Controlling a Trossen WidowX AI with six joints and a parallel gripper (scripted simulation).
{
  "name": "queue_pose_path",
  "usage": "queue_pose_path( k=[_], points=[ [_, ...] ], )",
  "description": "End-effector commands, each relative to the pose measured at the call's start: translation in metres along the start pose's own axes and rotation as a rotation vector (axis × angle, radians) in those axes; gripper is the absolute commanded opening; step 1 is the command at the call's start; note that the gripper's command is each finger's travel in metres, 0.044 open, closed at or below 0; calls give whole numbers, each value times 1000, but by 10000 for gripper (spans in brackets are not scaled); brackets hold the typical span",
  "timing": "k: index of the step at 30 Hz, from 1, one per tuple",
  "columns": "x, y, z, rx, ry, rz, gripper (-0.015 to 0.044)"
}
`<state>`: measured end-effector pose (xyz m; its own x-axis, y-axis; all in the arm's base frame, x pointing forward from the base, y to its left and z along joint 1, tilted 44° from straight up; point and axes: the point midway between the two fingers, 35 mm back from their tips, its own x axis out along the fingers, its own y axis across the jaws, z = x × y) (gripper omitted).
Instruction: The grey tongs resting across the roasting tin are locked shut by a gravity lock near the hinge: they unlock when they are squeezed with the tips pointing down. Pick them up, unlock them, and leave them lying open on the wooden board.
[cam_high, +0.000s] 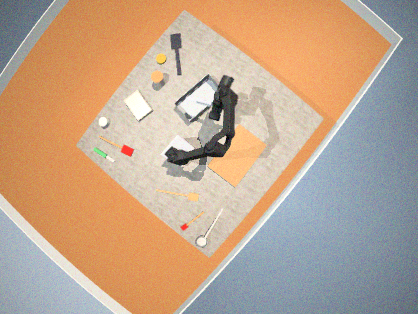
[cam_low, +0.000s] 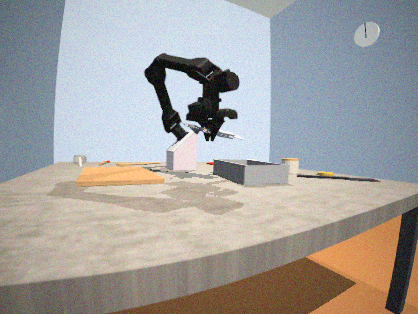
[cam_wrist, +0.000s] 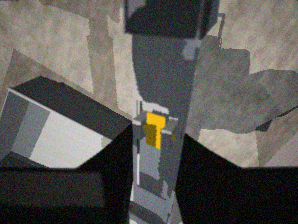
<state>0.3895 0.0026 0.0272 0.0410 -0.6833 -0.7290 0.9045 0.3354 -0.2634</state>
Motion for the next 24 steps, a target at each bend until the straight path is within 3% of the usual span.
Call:
queue_pose_path(
  k=[1, 13, 24],
  points=[
    [-11, -12, 28, -107, -6, 7, -150],
    [-29, -53, 88, -385, -12, -1, -150],
    [-29, -62, 98, -433, -10, -1, -150]
  ],
)
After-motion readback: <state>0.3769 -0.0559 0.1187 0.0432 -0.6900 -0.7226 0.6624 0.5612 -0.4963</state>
